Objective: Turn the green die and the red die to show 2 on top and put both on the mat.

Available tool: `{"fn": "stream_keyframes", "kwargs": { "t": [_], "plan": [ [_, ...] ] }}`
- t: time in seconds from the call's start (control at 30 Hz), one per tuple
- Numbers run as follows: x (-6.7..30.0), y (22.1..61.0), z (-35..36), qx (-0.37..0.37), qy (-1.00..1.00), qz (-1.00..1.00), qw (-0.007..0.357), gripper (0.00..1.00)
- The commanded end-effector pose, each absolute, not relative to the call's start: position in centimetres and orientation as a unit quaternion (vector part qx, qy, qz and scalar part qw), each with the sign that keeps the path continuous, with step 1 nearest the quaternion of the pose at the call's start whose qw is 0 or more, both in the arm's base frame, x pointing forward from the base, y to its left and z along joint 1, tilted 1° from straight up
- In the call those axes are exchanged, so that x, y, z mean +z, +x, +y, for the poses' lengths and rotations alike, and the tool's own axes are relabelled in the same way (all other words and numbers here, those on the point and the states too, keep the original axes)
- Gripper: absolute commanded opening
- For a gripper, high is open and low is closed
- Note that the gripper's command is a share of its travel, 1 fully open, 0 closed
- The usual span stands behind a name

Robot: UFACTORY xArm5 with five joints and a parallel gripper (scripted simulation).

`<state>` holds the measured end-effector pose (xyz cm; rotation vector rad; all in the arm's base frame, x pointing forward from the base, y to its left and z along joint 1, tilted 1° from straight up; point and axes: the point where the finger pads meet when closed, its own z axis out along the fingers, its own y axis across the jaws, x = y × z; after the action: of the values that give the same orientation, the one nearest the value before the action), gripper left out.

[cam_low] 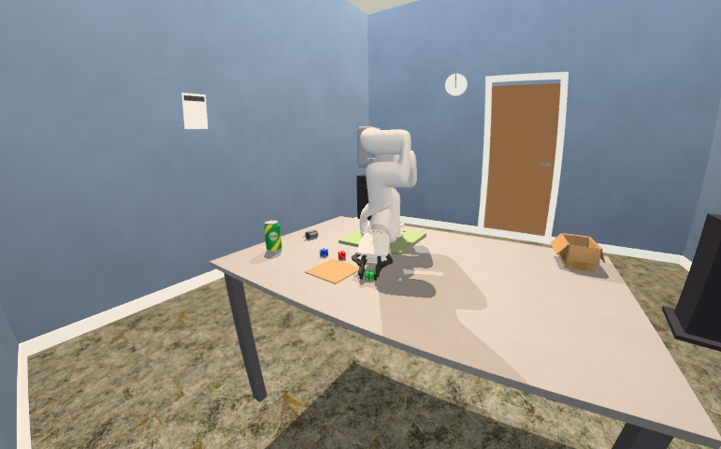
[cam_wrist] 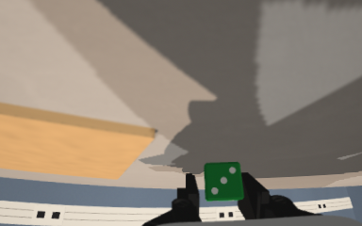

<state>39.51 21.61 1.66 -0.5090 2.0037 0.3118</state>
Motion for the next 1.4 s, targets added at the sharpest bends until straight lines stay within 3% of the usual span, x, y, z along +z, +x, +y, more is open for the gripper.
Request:
{"fn": "stream_keyframes", "kwargs": {
  "t": [0.0, 1.37],
  "plan": [
    [1.7, 39.5, 21.6, 0.129, -0.21, 0.829, 0.502, 0.42],
    [5.1, 35.6, 19.5, 0.129, -0.211, 0.829, 0.502, 0.42]
  ]
}}
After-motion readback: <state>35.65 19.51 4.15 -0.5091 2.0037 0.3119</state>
